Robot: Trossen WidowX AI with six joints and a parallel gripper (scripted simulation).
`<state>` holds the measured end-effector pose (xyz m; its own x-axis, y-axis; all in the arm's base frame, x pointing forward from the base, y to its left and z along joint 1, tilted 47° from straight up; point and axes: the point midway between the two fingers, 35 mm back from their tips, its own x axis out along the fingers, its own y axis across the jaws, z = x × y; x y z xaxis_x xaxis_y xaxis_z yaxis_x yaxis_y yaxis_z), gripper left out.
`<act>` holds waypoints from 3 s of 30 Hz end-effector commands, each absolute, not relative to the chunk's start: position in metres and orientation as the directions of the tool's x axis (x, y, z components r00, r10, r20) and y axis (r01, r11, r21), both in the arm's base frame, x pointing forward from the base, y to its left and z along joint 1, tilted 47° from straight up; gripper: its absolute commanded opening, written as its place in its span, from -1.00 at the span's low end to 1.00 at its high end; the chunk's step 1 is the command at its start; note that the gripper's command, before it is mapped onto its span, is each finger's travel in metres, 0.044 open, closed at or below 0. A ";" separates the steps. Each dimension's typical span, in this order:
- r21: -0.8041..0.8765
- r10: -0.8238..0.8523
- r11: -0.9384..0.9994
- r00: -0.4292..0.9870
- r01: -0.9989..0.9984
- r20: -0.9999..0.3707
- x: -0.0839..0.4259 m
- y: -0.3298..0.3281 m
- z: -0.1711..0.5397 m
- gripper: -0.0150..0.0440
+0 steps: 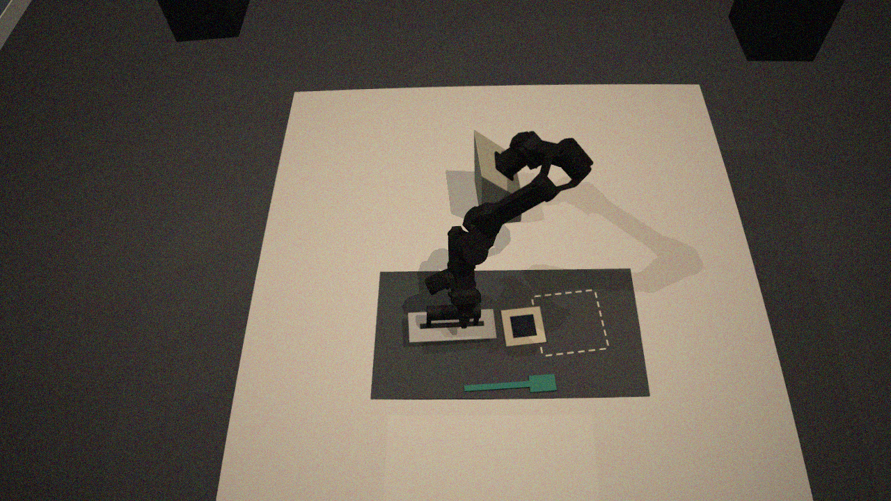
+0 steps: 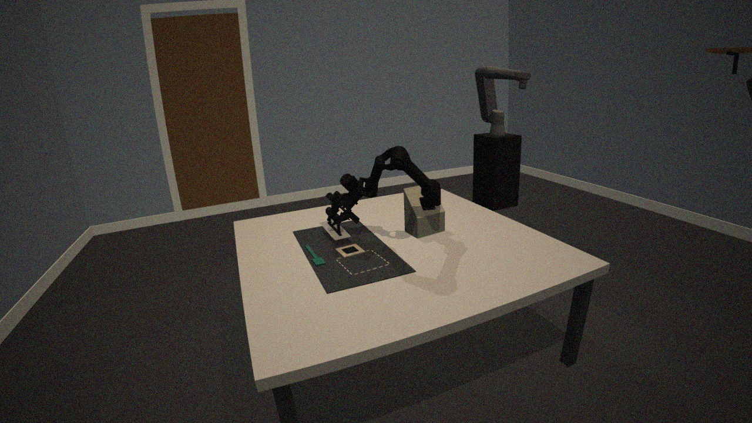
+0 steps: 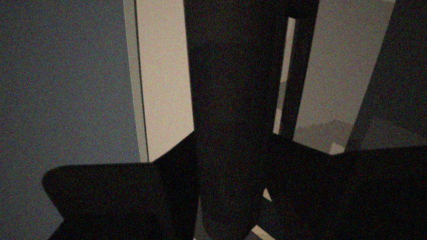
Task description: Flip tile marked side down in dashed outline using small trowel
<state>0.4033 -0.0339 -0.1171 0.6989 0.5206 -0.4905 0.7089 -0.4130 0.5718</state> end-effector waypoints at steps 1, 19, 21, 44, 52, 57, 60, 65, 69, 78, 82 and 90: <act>0.597 0.519 -0.403 0.710 0.694 -0.476 0.406 -0.036 -0.111 -0.49; 0.596 0.519 -0.403 0.710 0.695 -0.476 0.401 -0.015 -0.125 -0.49; 0.596 0.519 -0.403 0.710 0.695 -0.476 0.401 -0.013 -0.126 -0.49; 0.594 0.520 -0.404 0.709 0.695 -0.476 0.396 0.011 -0.120 -0.49; 0.593 0.521 -0.405 0.709 0.696 -0.476 0.394 0.020 -0.110 -0.49; 0.593 0.521 -0.405 0.709 0.696 -0.476 0.393 0.026 -0.105 -0.49; 0.593 0.521 -0.406 0.709 0.696 -0.475 0.392 0.029 -0.101 -0.49; 0.591 0.523 -0.408 0.709 0.696 -0.474 0.392 0.032 -0.098 -0.49; 0.557 0.553 -0.445 0.704 0.701 -0.445 0.393 0.025 -0.096 -0.49; 0.539 0.568 -0.462 0.702 0.704 -0.429 0.394 0.014 -0.073 -0.49; 0.539 0.568 -0.462 0.702 0.704 -0.429 0.394 0.013 -0.061 -0.49; 0.538 0.569 -0.463 0.702 0.704 -0.429 0.393 0.020 -0.036 -0.49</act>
<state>0.3909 0.0188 -0.0478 0.6936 0.5739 -0.4354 0.7128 -0.4596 0.5298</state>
